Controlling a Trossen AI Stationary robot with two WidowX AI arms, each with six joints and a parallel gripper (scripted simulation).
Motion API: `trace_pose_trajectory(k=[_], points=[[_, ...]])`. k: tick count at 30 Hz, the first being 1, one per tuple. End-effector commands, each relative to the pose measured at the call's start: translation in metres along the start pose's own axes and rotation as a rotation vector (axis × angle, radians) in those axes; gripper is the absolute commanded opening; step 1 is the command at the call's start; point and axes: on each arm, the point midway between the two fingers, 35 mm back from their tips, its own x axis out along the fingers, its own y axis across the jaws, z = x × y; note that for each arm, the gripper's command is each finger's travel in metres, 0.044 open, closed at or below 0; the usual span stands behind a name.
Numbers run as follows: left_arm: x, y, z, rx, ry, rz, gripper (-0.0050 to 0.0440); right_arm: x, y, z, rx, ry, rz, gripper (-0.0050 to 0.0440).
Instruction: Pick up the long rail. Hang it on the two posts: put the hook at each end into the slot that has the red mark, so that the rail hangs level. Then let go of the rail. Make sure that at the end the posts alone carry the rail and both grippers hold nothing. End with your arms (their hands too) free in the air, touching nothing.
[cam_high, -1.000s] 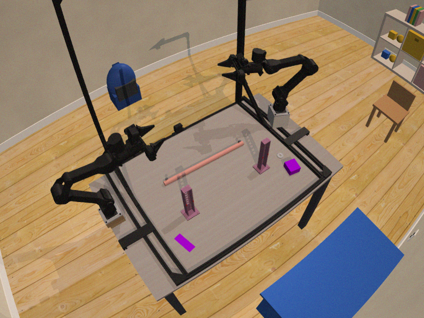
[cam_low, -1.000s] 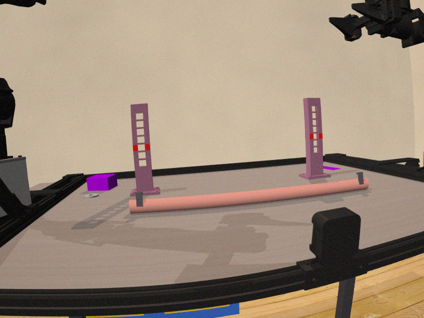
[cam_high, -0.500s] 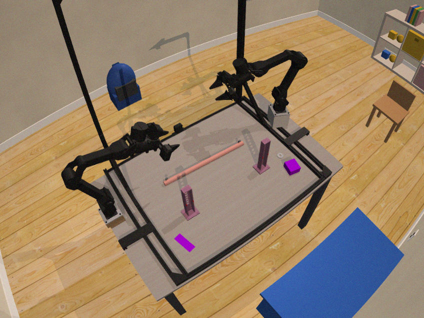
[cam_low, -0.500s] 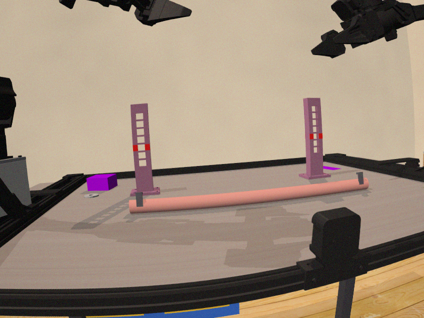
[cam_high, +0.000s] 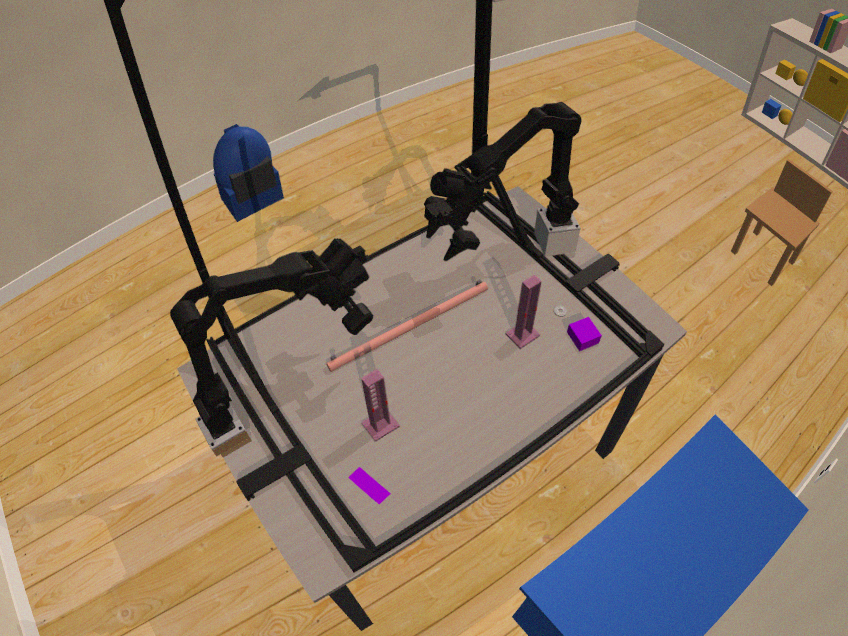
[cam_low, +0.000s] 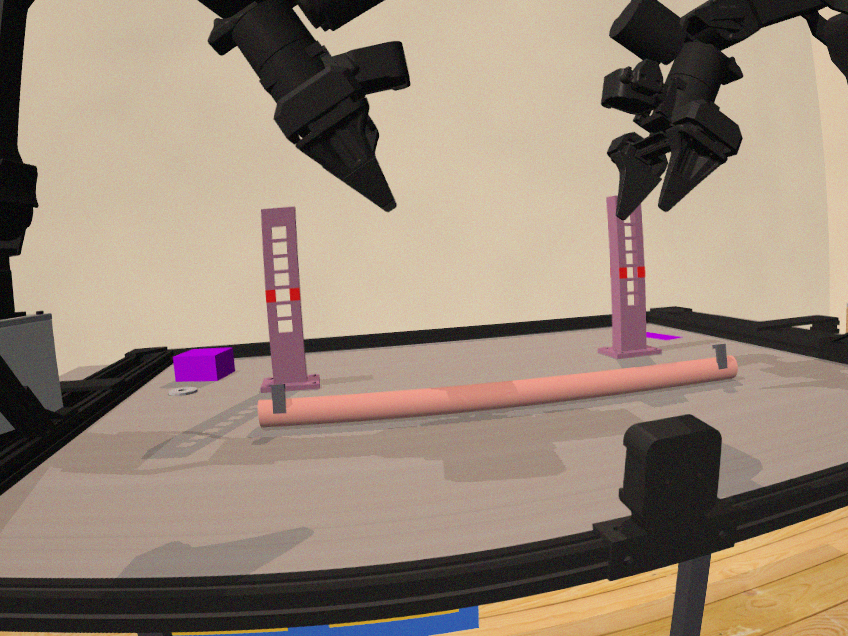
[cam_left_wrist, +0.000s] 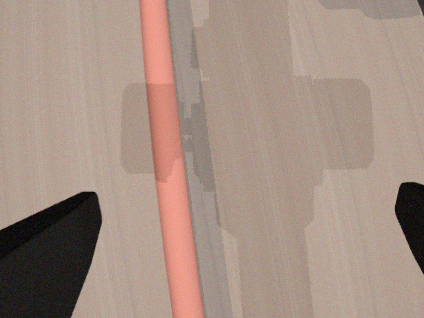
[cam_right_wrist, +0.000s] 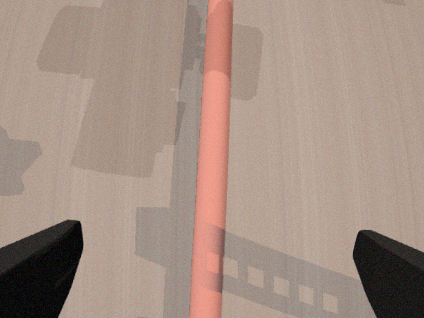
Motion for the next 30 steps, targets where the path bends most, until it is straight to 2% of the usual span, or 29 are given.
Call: trace_pose_trajectory(k=[1, 4, 6, 10, 30], points=[[0.029, 0.018, -0.025, -0.037, 0.196, 0.013, 0.044, 0.028, 0.001, -0.015, 0.006, 0.189, -0.01, 0.044], [0.045, 0.029, -0.046, -0.066, 0.334, 0.013, 0.044, 0.046, 0.001, -0.029, 0.006, 0.324, -0.021, 0.044], [0.045, 0.029, -0.046, -0.066, 0.334, 0.013, 0.044, 0.046, 0.001, -0.029, 0.006, 0.324, -0.021, 0.044], [0.064, 0.042, -0.077, -0.111, 0.526, 0.005, 0.044, 0.066, 0.001, -0.053, 0.005, 0.527, -0.04, 0.044], [0.067, 0.043, -0.08, -0.113, 0.538, 0.004, 0.044, 0.069, 0.001, -0.056, 0.005, 0.538, -0.041, 0.044]])
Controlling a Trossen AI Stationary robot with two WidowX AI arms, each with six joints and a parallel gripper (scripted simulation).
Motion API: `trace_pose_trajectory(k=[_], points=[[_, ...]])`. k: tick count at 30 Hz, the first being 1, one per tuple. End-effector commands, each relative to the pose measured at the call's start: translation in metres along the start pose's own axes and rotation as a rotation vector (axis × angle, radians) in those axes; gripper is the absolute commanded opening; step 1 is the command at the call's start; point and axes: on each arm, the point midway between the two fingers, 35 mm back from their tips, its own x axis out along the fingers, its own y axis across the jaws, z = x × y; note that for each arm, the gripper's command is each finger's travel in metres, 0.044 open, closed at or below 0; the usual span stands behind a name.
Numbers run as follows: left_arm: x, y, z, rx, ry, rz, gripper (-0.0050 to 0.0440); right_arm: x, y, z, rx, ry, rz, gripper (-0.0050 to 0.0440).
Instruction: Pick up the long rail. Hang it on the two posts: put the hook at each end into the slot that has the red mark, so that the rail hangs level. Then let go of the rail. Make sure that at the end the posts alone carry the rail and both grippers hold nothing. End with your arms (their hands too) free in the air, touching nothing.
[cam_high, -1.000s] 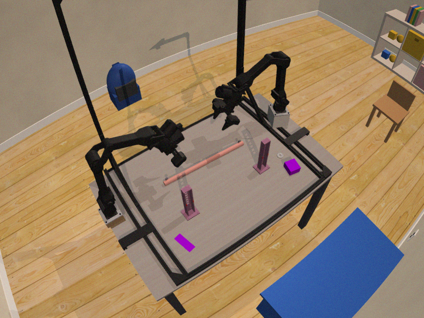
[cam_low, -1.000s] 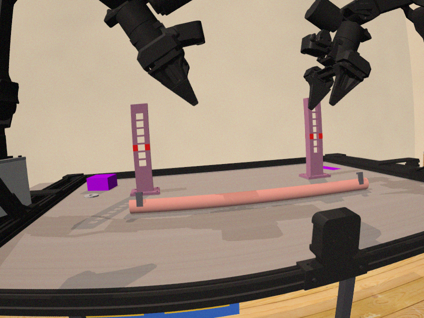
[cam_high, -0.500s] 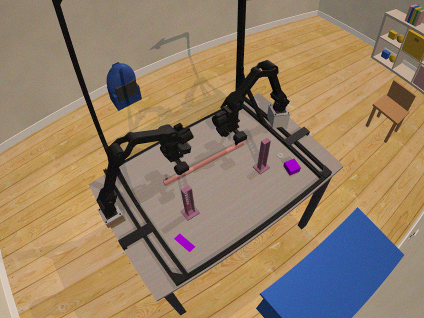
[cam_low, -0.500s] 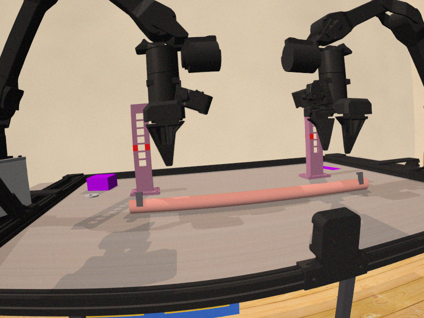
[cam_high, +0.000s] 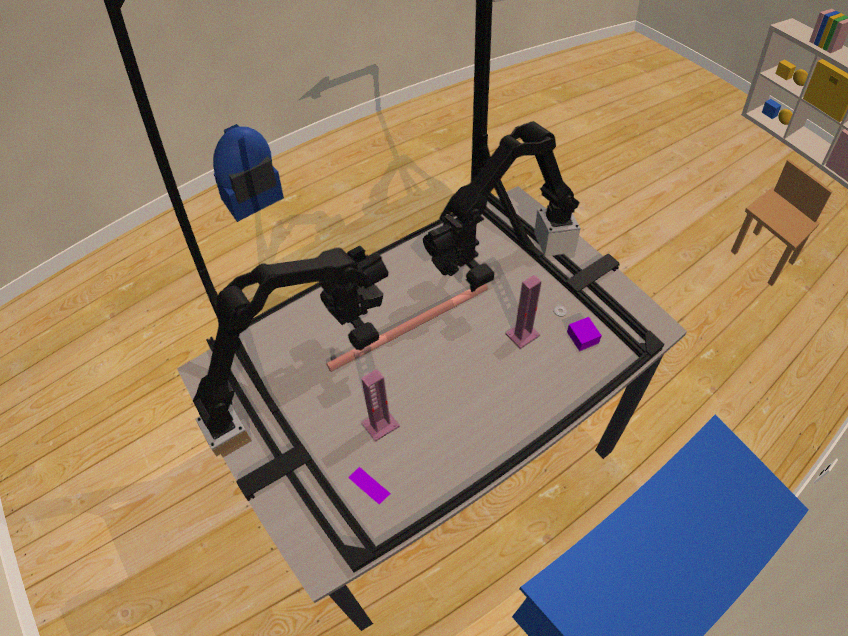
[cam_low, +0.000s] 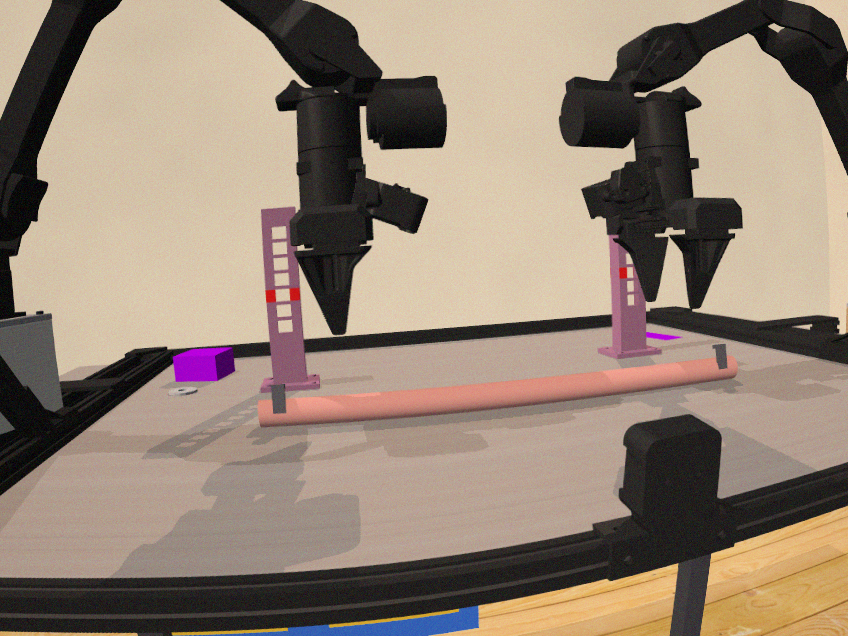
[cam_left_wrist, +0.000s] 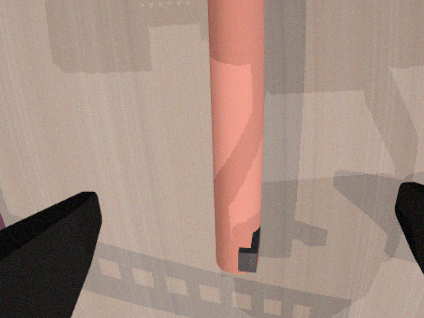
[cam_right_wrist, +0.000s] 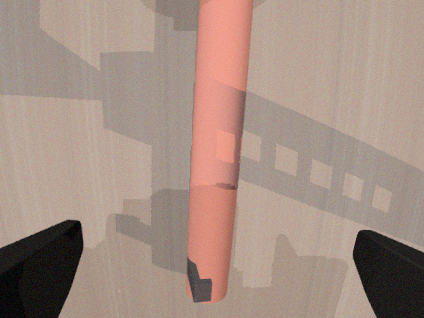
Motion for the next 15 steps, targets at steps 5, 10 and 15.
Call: trace_pose_trajectory(k=[5, 10, 15], points=[[0.011, 0.0, 0.001, 0.002, 0.002, -0.002, 0.044, 0.01, 0.0, 0.002, 0.004, -0.002, -0.004, 0.044], [0.016, 0.0, 0.001, 0.002, 0.002, -0.002, 0.044, 0.015, 0.0, 0.002, 0.004, -0.002, -0.004, 0.044], [0.024, 0.0, 0.002, 0.002, 0.002, -0.002, 0.044, 0.023, 0.0, 0.003, 0.004, -0.002, -0.004, 0.044]])
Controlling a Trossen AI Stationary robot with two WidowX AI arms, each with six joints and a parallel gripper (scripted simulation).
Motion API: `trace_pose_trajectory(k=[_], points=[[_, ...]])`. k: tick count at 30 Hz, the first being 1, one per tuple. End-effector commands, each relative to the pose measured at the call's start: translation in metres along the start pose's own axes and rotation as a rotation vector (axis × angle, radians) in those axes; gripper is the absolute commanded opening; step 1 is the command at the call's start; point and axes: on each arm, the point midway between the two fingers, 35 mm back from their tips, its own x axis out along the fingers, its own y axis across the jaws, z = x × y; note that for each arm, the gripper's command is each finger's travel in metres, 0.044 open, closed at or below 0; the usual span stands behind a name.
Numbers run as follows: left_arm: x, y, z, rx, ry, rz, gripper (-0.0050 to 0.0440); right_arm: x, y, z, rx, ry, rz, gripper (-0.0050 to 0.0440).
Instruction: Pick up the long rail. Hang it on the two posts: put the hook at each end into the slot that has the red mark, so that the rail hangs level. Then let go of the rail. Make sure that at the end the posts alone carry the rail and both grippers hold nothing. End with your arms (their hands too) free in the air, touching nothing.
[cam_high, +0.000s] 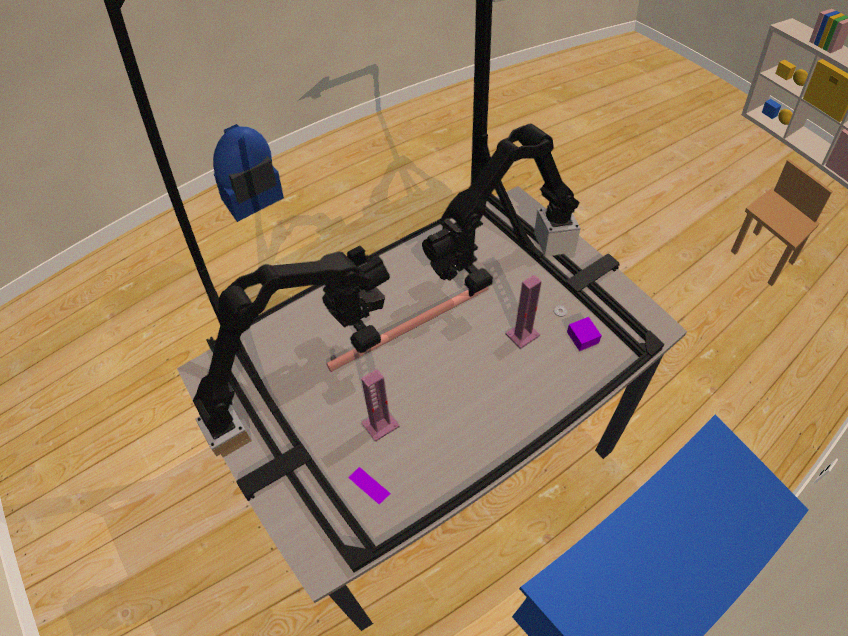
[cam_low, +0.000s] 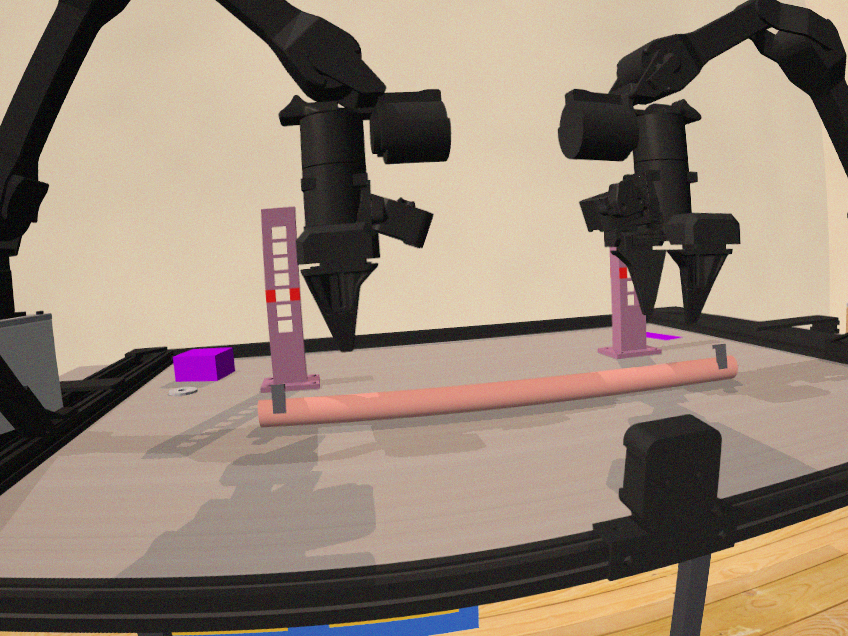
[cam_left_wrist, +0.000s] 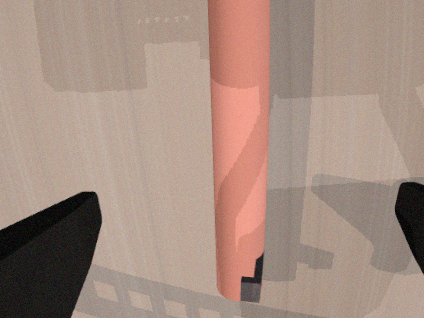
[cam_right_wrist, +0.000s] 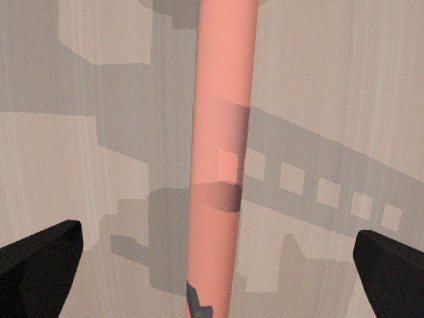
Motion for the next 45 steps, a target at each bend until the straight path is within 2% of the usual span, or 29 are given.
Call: trace_pose_trajectory(k=[1, 38, 45], points=[[0.011, 0.0, -0.003, 0.002, 0.014, -0.003, 0.044, 0.011, 0.0, -0.002, 0.004, 0.011, -0.005, 0.044], [0.065, -0.001, -0.006, 0.002, 0.014, -0.003, 0.044, 0.064, -0.001, -0.005, 0.004, 0.011, -0.005, 0.044], [0.066, -0.001, -0.006, 0.002, 0.014, -0.003, 0.044, 0.065, -0.001, -0.005, 0.004, 0.011, -0.005, 0.044]])
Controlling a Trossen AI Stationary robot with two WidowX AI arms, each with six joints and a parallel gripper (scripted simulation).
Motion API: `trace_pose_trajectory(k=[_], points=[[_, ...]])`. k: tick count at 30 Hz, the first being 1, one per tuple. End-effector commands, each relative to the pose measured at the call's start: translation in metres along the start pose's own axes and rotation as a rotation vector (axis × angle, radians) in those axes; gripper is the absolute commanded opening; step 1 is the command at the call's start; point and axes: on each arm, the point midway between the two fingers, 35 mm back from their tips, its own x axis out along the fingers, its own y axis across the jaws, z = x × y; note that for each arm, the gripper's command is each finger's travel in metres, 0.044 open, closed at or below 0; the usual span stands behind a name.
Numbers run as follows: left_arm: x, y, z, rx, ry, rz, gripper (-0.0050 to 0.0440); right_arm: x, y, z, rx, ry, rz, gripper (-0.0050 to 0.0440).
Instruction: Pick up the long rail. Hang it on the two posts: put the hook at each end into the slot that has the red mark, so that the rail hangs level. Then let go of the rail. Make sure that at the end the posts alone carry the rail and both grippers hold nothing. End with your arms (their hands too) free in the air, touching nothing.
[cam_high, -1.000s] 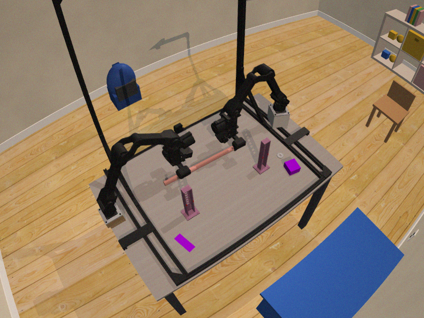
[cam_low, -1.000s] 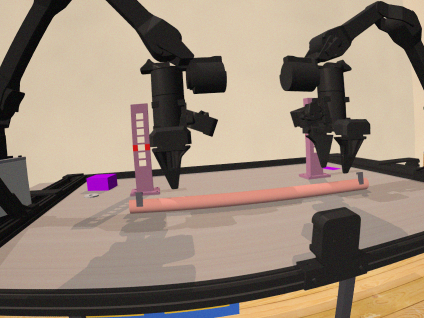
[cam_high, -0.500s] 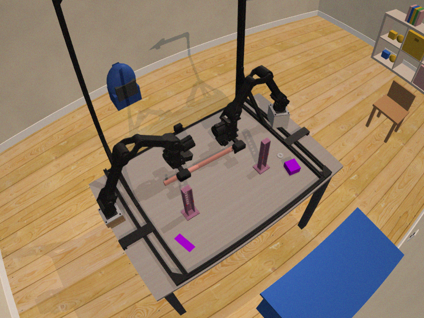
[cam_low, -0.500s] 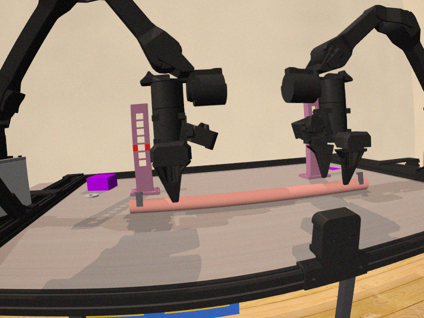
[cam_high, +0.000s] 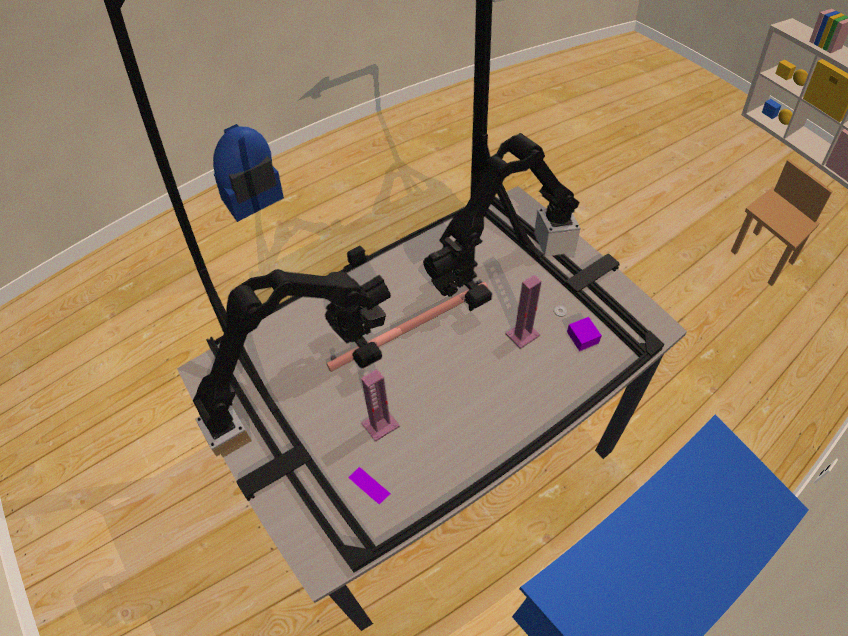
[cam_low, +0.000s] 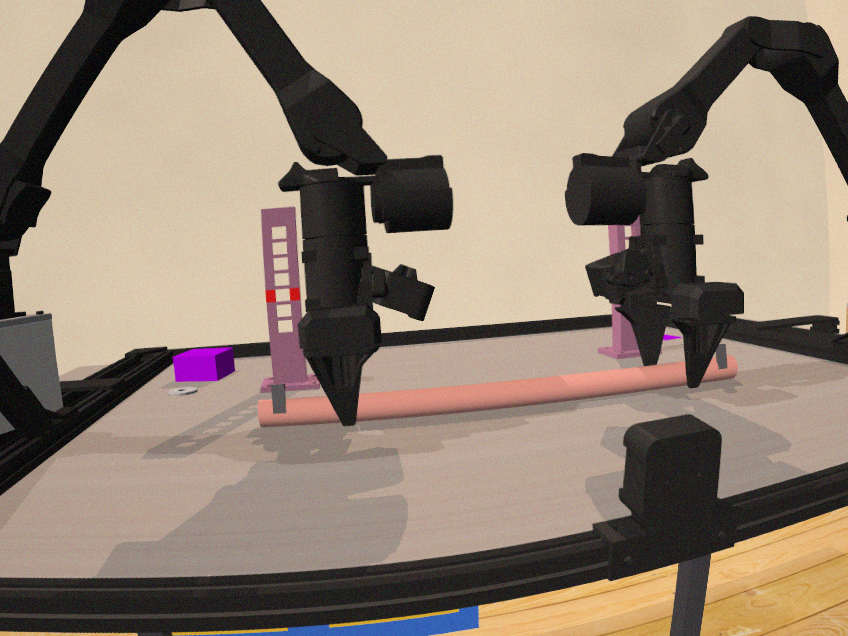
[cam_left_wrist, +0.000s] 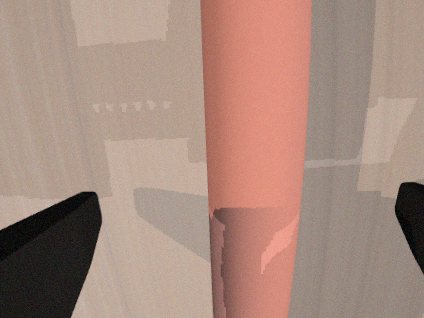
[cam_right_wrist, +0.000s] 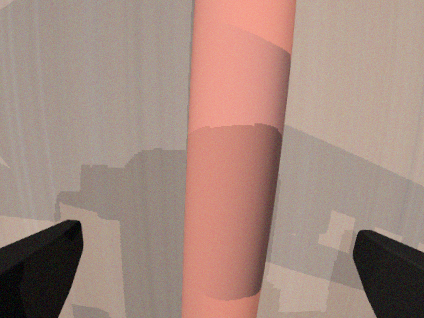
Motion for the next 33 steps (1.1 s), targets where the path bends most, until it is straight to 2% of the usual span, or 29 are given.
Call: trace_pose_trajectory(k=[1, 16, 33], points=[[0.0038, -0.0003, -0.0025, 0.002, 0.008, -0.003, 0.044, 0.0031, -0.0005, -0.0015, 0.004, 0.005, -0.004, 0.044], [0.0038, -0.0003, -0.0025, 0.002, 0.008, -0.003, 0.008, 0.0031, -0.0005, -0.0015, 0.004, 0.005, -0.004, 0.008], [0.0038, -0.0003, -0.0025, 0.002, 0.008, -0.003, 0.008, 0.0031, -0.0005, -0.0015, 0.004, 0.005, -0.004, 0.008]])
